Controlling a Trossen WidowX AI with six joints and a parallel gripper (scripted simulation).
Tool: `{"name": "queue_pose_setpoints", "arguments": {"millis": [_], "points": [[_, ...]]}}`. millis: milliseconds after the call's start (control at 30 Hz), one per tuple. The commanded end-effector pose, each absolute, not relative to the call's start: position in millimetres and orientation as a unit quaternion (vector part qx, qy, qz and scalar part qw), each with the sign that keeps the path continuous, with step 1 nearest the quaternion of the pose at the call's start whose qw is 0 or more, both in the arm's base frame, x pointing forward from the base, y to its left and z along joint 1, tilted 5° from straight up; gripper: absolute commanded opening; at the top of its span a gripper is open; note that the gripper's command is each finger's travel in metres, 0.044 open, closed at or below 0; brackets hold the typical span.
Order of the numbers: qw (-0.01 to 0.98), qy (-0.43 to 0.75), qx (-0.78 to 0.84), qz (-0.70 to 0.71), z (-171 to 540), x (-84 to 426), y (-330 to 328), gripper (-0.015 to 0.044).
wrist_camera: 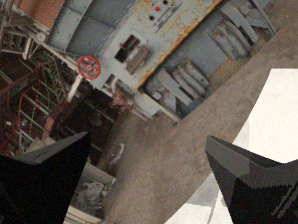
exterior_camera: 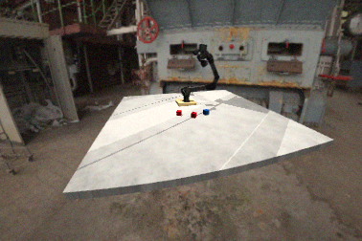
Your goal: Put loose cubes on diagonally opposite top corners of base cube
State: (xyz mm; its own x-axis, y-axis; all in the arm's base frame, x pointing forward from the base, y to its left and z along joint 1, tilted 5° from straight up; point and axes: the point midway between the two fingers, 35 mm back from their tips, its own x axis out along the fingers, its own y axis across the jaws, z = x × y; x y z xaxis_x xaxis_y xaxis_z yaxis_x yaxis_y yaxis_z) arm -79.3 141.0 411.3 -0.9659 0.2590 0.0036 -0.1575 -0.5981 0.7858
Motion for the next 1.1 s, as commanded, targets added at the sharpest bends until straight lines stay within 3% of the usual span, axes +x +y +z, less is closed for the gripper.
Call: {"name": "queue_pose_setpoints", "arguments": {"millis": [0,133,167,367,600,1067], "points": [[0.115,0.430,0.057,0.893,411.4,-80.1,140.0,0.0374],[0.076,0.373,0.022,0.924,414.4,-96.4,115.0,0.0269],[0.057,0.346,0.007,0.937,415.3,-102.9,103.1,0.0265],[-0.078,0.155,-0.072,0.982,413.2,-130.6,20.4,0.0265],[-0.249,-0.077,-0.119,0.958,395.3,-128.6,-76.7,0.0265],[-0.546,-0.483,-0.058,0.682,326.4,-32.9,-218.4,0.0265]]}}
